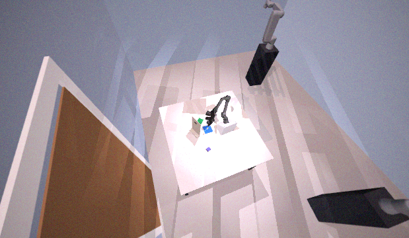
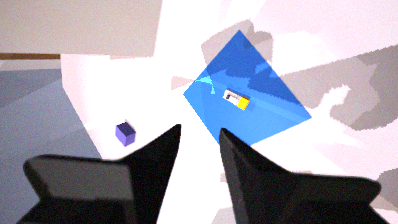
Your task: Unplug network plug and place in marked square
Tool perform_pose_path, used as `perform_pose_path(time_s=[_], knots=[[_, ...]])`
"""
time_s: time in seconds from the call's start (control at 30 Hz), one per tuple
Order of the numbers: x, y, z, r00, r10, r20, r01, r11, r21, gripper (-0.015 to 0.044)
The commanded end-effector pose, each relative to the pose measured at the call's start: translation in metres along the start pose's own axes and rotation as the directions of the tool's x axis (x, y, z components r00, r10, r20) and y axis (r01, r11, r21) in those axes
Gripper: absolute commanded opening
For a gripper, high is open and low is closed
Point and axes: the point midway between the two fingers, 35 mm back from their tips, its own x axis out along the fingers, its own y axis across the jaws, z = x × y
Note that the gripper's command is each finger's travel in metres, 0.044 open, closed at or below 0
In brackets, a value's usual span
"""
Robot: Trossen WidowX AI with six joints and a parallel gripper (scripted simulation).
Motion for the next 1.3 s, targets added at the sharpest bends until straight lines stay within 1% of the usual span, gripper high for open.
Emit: perform_pose_path(time_s=[0.0, 0.93, 0.97, 1.27], knots=[[-0.006, 0.004, 0.004, 1.000, 0.002, 0.012, -0.002, 1.000, 0.004, 0.0156], [-0.038, 0.017, 0.001, 1.000, 0.005, 0.018, -0.005, 1.000, 0.002, 0.0156], [-0.033, 0.015, -0.003, 1.000, 0.001, 0.005, -0.001, 1.000, -0.002, 0.0156], [-0.049, 0.030, -0.001, 1.000, 0.000, -0.005, 0.000, 1.000, 0.003, 0.0156]])
